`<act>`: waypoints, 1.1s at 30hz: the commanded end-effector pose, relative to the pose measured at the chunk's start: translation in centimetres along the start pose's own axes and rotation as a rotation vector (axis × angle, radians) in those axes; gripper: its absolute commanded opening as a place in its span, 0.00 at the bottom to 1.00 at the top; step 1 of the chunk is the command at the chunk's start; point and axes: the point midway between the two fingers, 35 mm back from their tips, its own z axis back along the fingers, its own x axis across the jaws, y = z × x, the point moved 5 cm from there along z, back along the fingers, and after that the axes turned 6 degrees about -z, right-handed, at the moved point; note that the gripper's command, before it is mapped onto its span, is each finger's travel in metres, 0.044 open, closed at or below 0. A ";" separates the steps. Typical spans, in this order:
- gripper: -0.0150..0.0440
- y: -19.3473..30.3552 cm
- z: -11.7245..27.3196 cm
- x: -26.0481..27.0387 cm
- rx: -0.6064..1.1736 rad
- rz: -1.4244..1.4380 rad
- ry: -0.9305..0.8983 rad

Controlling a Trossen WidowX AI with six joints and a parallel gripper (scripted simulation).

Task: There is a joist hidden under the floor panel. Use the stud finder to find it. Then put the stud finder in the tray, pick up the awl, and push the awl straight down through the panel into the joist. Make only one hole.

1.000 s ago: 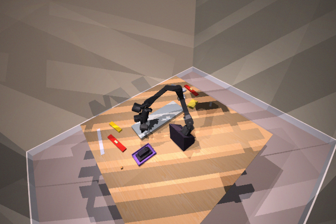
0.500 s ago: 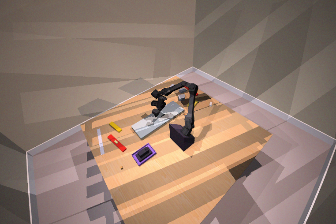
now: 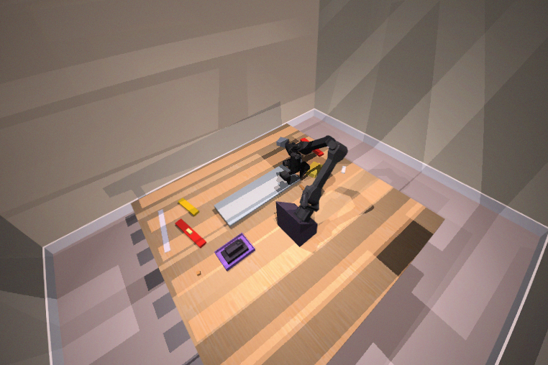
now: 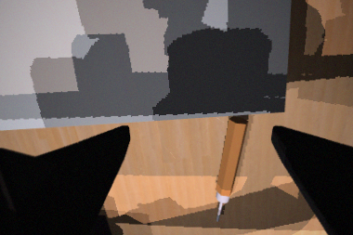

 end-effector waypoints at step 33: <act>1.00 3.0 -2.4 -3.5 0.045 -0.099 0.059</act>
